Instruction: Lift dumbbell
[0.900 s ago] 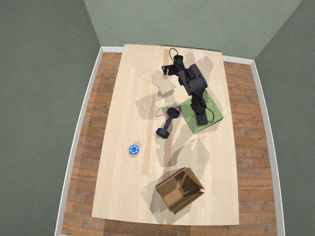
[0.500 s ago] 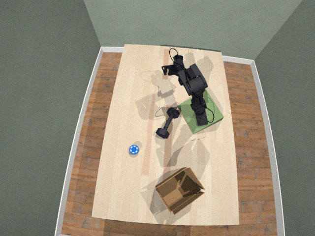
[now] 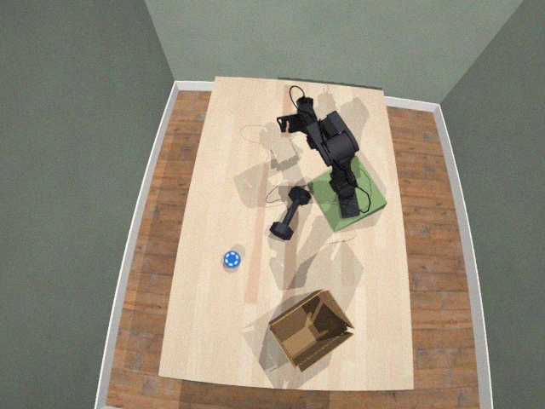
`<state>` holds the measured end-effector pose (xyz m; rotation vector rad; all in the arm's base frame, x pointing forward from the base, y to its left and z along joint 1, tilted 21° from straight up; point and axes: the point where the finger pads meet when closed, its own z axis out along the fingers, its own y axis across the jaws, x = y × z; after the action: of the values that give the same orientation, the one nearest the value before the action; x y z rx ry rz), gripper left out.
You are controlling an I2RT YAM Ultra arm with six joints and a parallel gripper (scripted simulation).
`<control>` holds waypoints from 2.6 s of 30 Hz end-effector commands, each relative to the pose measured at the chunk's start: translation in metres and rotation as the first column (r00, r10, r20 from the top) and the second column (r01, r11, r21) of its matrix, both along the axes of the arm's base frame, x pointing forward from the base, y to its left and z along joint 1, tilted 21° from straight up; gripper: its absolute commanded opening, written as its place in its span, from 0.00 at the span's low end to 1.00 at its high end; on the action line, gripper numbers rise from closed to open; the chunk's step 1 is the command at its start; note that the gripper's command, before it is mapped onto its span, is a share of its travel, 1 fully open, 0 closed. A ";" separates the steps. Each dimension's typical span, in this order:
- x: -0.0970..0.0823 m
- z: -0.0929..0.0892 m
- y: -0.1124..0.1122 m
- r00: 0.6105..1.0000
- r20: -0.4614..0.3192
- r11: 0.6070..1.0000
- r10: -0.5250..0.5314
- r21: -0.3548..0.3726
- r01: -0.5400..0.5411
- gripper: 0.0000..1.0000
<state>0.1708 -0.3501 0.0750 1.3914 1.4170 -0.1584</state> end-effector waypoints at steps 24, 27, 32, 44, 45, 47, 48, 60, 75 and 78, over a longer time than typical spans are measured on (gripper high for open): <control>0.184 0.169 0.103 0.881 -0.154 0.798 0.448 -0.376 -0.471 1.00; 0.204 0.199 0.141 0.839 -0.176 0.728 0.514 -0.427 -0.536 1.00; 0.224 0.245 0.204 0.767 -0.208 0.607 0.606 -0.503 -0.616 1.00; 0.218 0.323 0.315 0.633 -0.250 0.382 0.733 -0.618 -0.687 1.00; 0.218 0.323 0.315 0.633 -0.250 0.382 0.733 -0.618 -0.687 1.00; 0.210 0.337 0.336 0.606 -0.256 0.338 0.753 -0.639 -0.691 1.00; 0.203 0.348 0.354 0.578 -0.270 0.294 0.770 -0.653 -0.698 1.00; 0.196 0.303 0.364 0.488 -0.449 0.195 0.748 -0.554 -0.809 1.00; 0.170 0.215 0.378 0.244 -0.691 0.026 0.680 -0.310 -0.950 1.00; 0.157 0.197 0.382 0.156 -0.747 -0.034 0.647 -0.232 -0.972 1.00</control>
<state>0.3533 0.0316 0.2913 -0.3907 1.9637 -0.1117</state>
